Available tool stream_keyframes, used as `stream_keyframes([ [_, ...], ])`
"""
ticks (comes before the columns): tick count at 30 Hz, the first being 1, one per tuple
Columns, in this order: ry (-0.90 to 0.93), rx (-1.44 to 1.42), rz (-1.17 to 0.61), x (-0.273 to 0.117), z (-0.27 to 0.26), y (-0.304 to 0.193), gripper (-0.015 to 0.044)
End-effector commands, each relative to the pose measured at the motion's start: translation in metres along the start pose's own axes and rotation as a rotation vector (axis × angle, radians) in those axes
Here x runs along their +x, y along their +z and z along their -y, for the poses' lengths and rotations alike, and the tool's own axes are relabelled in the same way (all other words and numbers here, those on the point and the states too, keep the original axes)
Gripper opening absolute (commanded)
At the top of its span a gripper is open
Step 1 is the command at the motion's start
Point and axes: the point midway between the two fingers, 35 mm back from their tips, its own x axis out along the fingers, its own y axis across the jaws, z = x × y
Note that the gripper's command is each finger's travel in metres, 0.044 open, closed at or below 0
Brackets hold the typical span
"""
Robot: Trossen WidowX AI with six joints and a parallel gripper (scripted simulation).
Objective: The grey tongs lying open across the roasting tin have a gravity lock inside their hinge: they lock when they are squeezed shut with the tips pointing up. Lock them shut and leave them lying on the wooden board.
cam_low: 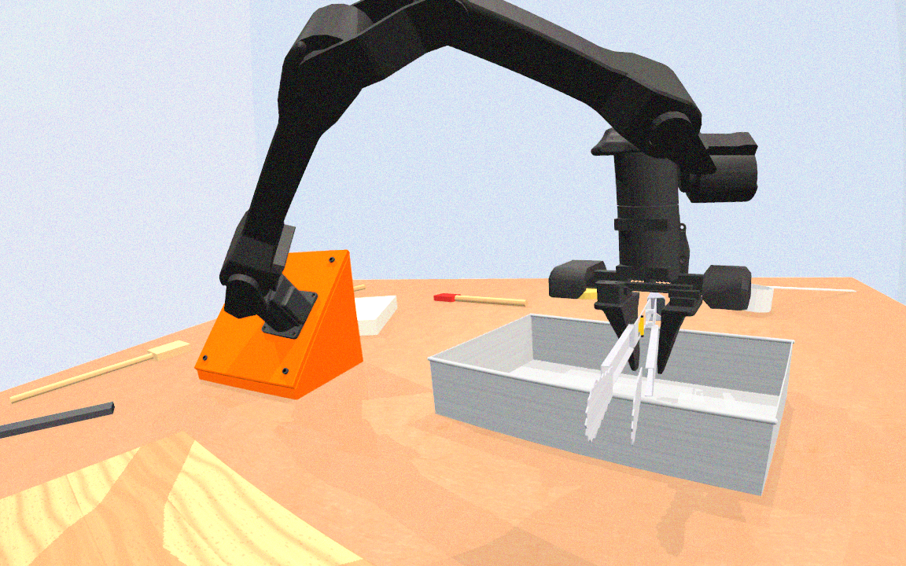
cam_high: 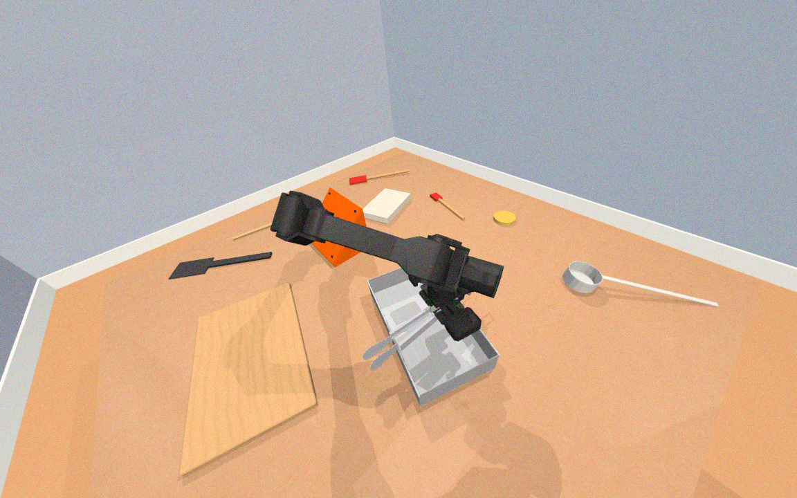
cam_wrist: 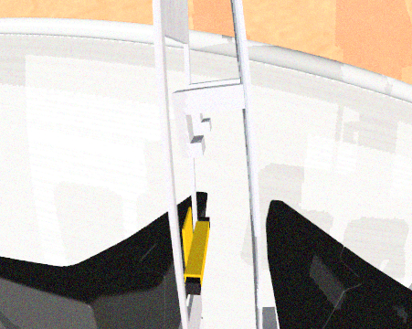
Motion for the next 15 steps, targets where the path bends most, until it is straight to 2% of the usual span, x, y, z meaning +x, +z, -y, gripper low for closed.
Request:
stream_keyframes([
  [1,-0.003,0.001,0.002,-0.0012,0.0005,0.0007,0.0087],
  [12,-0.003,0.001,0.002,-0.0012,0.0005,0.0007,0.0014],
  [15,-0.003,0.001,0.002,-0.0012,0.0005,0.0007,-0.0065],
])
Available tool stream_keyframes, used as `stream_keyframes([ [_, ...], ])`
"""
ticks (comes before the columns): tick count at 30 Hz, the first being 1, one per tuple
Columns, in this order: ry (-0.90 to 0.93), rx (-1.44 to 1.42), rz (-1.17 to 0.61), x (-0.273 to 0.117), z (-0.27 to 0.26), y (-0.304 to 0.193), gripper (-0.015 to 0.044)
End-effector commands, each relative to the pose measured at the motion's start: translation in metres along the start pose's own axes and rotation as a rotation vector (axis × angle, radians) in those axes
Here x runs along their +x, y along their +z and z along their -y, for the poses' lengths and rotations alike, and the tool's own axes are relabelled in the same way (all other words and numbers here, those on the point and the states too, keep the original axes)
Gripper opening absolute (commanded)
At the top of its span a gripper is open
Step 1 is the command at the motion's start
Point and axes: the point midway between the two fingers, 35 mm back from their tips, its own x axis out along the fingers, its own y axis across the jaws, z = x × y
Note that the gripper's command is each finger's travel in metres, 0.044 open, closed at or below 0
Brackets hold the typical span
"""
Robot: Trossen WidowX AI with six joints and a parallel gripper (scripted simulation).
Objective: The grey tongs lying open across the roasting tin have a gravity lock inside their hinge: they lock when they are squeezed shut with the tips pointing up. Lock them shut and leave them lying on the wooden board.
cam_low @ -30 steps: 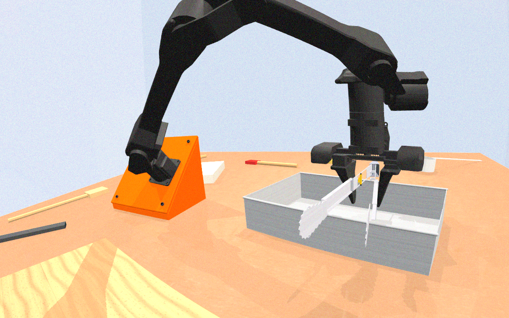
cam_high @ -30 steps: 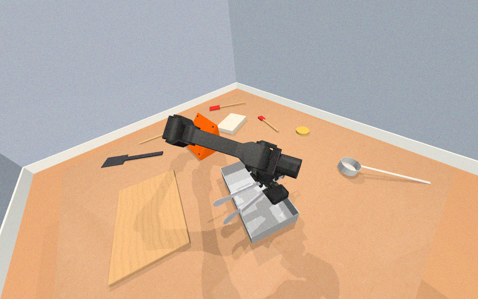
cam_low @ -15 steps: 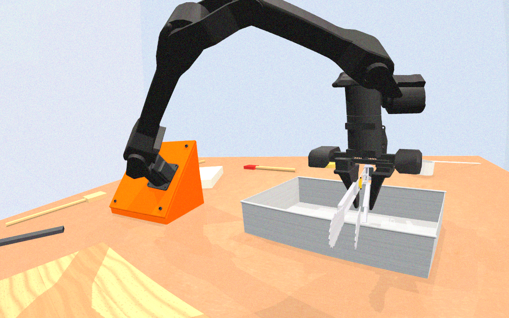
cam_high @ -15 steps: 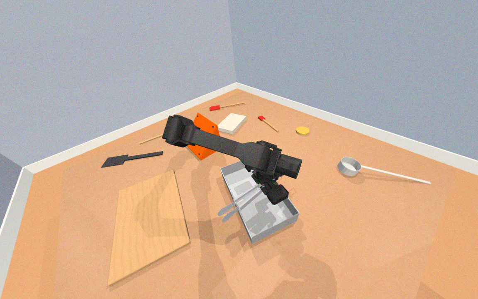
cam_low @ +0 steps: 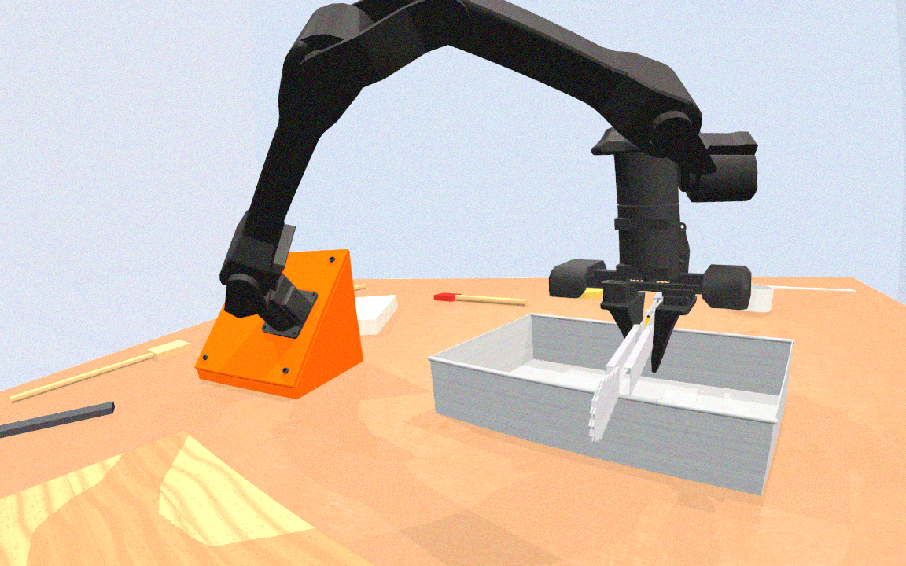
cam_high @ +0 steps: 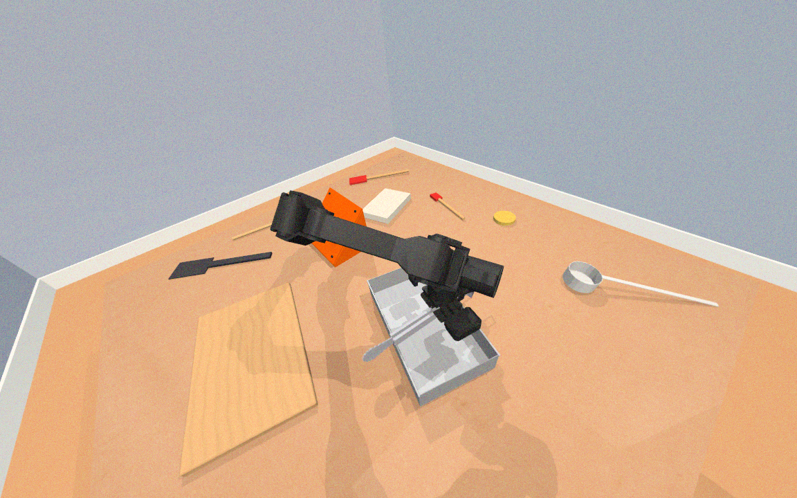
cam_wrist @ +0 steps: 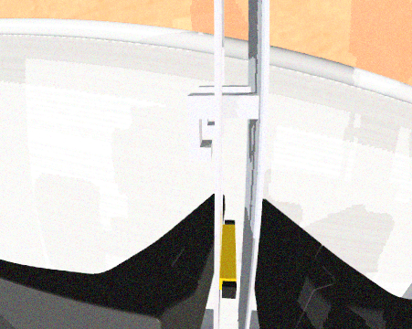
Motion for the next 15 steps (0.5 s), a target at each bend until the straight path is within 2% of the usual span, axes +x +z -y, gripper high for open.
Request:
stream_keyframes([
  [1,-0.003,0.002,0.002,-0.001,0.001,0.001,-0.0091],
  [3,-0.004,0.001,0.002,-0.003,0.001,0.001,-0.0143],
  [4,-0.004,-0.002,0.003,-0.008,0.002,0.001,-0.0150],
  [7,-0.009,-0.020,0.005,-0.034,0.004,0.004,-0.0150],
  [13,-0.026,-0.077,0.004,-0.118,0.000,0.002,-0.0150],
  [15,-0.028,-0.084,0.003,-0.128,-0.002,0.001,-0.0150],
])
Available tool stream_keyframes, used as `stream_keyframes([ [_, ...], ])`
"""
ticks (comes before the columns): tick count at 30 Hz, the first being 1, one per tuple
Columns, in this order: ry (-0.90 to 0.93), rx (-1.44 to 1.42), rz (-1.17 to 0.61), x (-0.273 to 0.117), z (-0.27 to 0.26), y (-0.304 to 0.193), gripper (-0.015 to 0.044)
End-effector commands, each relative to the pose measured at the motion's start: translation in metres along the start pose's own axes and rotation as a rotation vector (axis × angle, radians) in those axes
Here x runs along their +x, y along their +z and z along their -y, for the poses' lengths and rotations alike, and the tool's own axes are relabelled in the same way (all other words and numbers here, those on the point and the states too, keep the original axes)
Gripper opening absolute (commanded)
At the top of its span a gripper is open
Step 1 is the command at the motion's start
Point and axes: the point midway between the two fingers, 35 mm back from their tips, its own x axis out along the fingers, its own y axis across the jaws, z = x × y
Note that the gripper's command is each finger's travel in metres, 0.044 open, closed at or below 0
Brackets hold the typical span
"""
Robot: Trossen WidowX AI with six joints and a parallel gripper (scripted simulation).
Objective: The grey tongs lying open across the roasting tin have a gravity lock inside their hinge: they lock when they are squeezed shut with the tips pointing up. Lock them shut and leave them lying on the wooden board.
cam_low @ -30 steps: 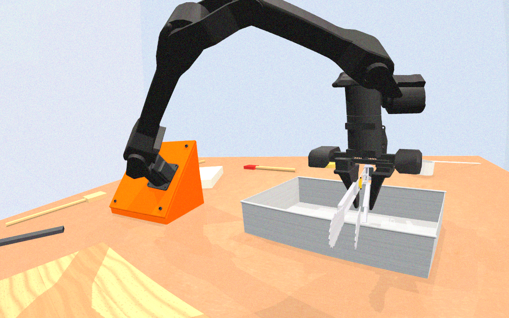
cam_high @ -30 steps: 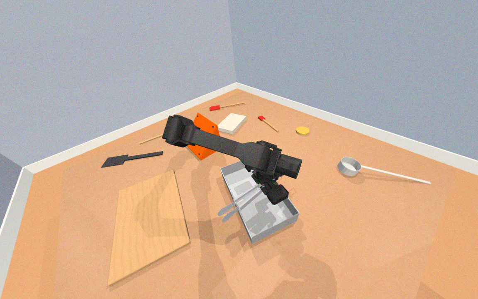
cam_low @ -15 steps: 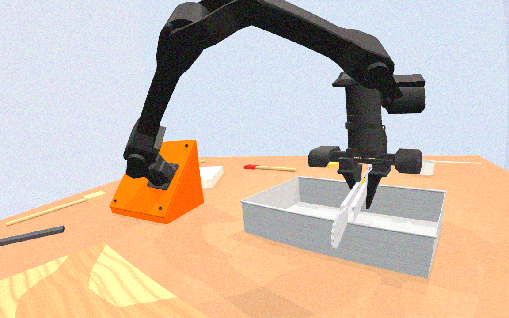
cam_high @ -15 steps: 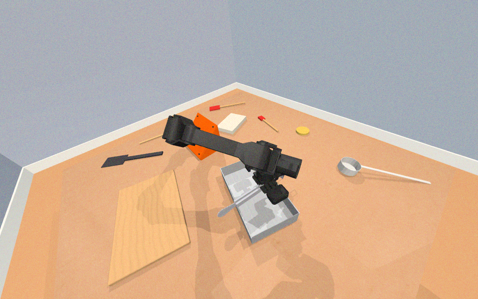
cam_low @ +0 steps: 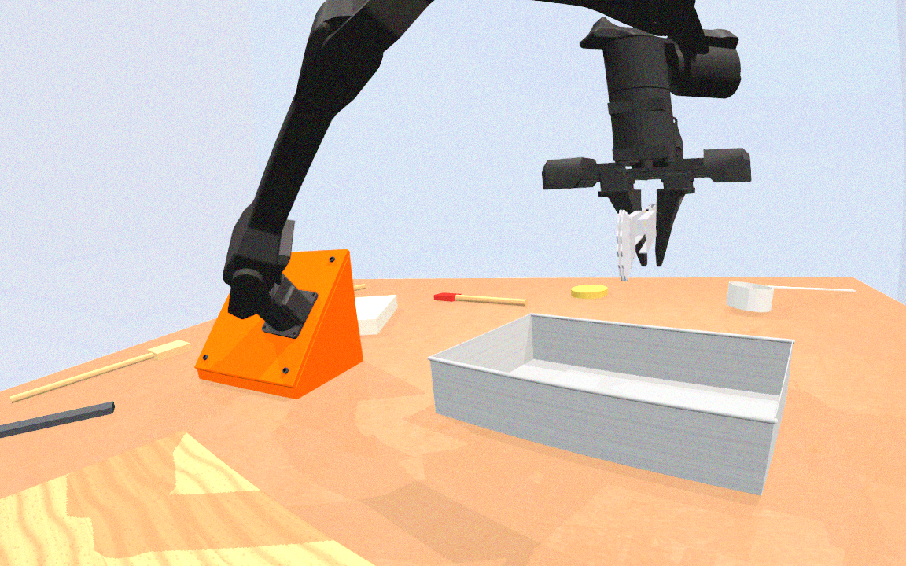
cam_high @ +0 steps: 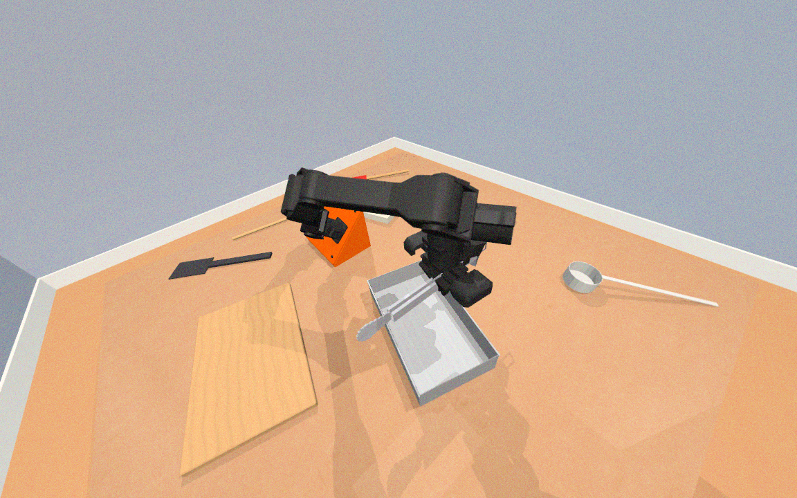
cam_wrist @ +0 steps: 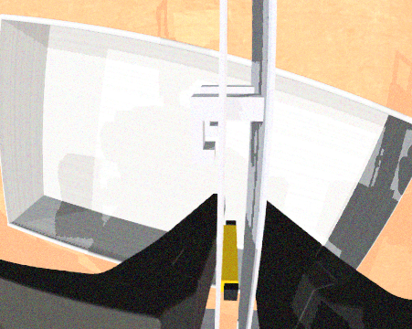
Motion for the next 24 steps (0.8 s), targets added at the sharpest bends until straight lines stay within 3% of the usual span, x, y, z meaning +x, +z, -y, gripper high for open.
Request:
stream_keyframes([
  [1,-0.014,-0.004,0.012,-0.027,-0.002,-0.002,-0.0150],
  [17,-0.014,-0.004,0.012,-0.027,-0.002,-0.002,-0.0150],
  [24,-0.002,-0.089,0.008,-0.024,0.001,-0.032,-0.0150],
])
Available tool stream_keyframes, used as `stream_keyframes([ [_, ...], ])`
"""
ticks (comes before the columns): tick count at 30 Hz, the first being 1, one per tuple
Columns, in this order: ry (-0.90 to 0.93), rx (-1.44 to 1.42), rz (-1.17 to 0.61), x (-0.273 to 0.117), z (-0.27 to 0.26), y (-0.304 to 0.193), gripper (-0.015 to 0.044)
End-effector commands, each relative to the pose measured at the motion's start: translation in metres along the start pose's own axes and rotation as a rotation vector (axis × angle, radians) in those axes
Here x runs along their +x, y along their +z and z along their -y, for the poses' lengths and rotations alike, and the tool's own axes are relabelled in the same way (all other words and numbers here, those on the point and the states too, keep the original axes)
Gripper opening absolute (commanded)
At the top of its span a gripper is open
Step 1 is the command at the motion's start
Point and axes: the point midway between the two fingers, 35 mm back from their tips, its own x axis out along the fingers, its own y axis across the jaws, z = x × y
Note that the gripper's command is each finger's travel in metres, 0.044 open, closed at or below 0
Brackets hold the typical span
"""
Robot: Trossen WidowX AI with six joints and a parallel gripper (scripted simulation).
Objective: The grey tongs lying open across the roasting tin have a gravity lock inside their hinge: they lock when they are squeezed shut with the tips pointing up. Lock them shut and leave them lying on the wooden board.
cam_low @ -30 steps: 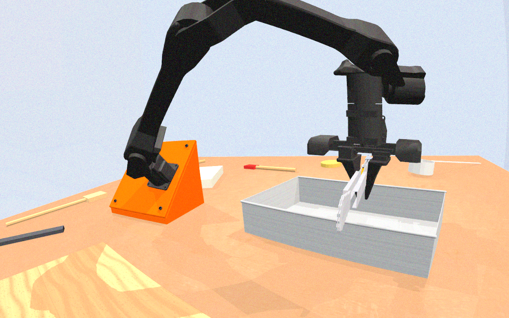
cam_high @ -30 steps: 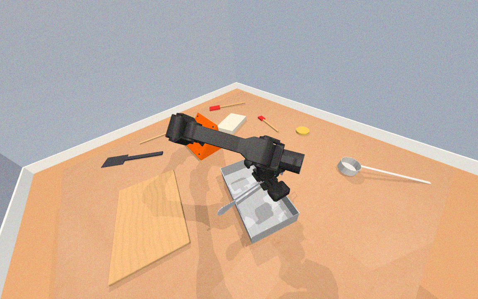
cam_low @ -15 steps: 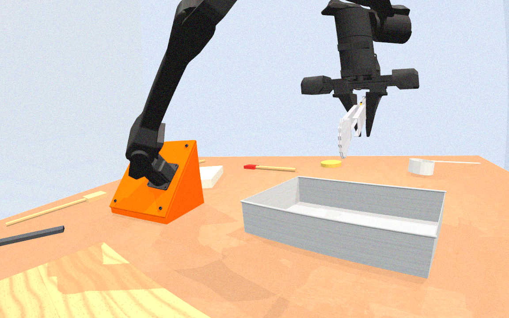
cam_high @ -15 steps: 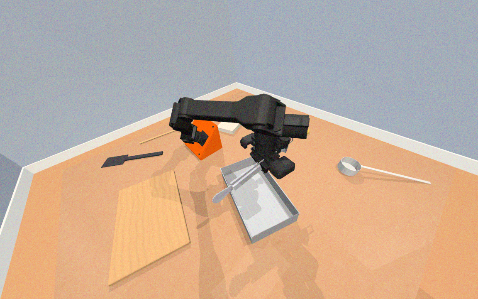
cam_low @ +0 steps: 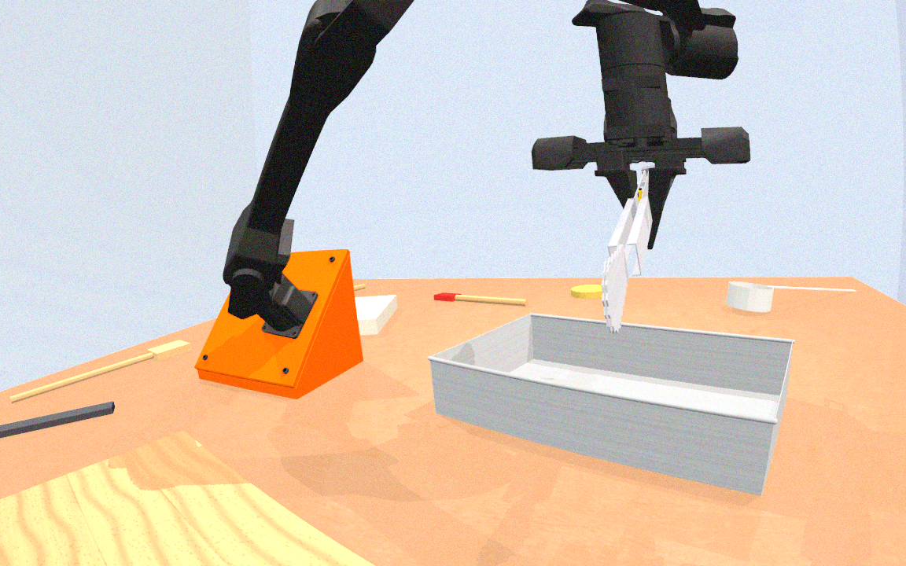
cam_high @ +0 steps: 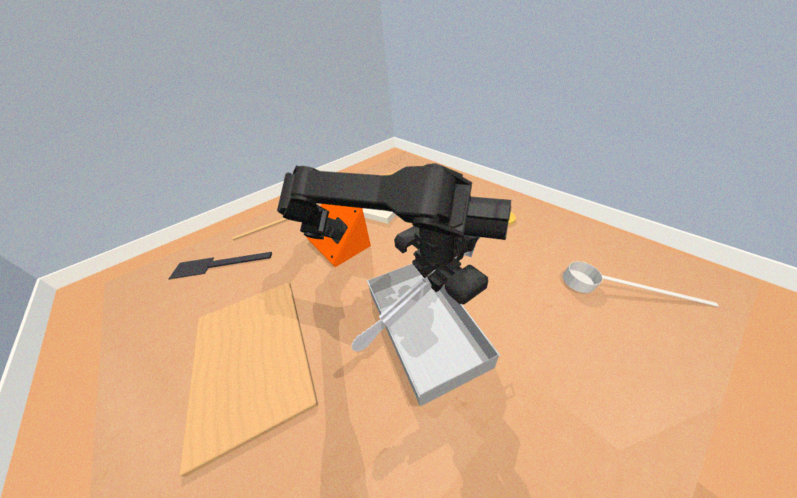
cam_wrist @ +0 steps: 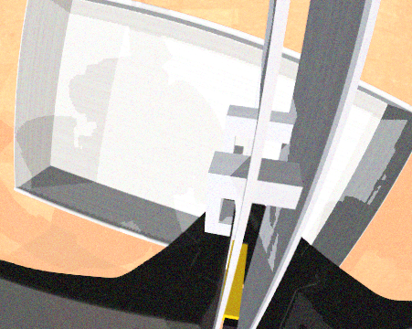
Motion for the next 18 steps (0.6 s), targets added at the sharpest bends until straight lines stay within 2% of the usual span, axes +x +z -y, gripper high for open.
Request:
stream_keyframes([
  [1,-0.012,-0.051,0.005,-0.005,0.002,-0.024,-0.0150],
  [18,-0.015,-0.383,0.007,-0.008,-0.012,-0.143,-0.0150],
])
